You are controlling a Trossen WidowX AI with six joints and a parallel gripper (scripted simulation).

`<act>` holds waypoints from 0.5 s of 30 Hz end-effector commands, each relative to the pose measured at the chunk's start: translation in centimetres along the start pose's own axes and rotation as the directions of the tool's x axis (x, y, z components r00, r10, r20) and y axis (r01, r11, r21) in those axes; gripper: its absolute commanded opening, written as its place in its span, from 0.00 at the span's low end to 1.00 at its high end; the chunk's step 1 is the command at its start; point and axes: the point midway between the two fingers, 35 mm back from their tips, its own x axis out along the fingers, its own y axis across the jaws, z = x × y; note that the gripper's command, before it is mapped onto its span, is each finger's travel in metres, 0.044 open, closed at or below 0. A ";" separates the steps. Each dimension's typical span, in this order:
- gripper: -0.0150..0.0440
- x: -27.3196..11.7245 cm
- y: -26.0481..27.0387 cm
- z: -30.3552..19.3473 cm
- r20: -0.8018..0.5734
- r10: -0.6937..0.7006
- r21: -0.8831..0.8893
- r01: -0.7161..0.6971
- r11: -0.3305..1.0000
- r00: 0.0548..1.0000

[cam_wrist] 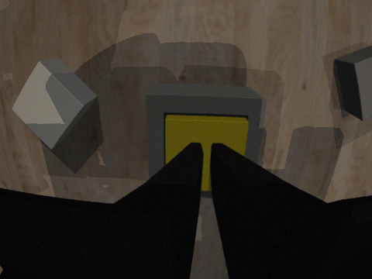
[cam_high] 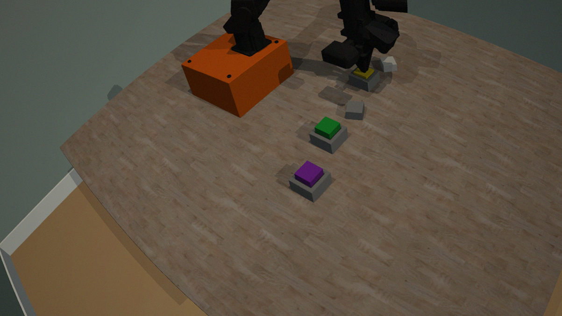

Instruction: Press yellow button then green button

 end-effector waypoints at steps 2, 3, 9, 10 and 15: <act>0.29 0.1 0.0 -0.2 -0.007 0.002 0.006 -0.002 1.000 1.000; 0.29 0.1 0.0 -0.2 -0.007 0.002 0.006 -0.002 1.000 1.000; 0.29 -3.3 0.0 -0.1 -0.007 0.002 0.006 -0.002 1.000 1.000; 0.29 -3.3 0.0 -0.1 -0.007 0.002 0.006 -0.002 1.000 1.000; 0.29 -4.3 0.1 0.0 -0.006 0.002 0.006 -0.002 1.000 1.000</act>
